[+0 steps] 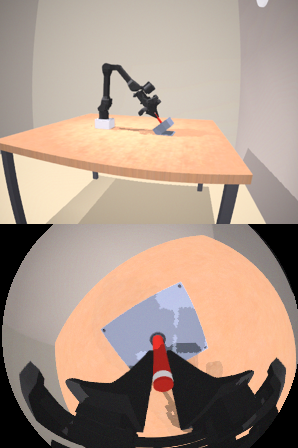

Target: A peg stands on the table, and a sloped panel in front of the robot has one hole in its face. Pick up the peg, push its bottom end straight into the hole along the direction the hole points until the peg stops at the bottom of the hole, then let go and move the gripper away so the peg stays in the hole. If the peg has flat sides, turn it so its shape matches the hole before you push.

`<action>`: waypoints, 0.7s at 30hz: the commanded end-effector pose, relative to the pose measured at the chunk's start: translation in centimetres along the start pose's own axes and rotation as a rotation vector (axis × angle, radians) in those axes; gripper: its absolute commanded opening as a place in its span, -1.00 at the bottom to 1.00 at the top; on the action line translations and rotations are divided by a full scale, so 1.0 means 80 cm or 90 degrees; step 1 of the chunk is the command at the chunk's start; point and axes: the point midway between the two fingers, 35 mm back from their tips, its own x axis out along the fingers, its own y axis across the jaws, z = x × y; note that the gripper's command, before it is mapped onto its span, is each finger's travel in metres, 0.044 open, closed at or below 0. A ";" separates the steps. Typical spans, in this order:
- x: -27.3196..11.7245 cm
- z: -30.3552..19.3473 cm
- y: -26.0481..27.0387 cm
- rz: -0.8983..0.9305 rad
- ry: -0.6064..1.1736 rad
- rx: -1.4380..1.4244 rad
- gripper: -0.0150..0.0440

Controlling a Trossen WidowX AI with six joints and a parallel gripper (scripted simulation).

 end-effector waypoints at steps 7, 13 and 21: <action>0.010 -0.001 0.000 0.000 0.002 -0.001 -0.49; 0.014 -0.001 0.000 0.000 0.002 -0.001 -0.49; 0.020 -0.001 0.000 0.000 0.002 -0.001 -0.49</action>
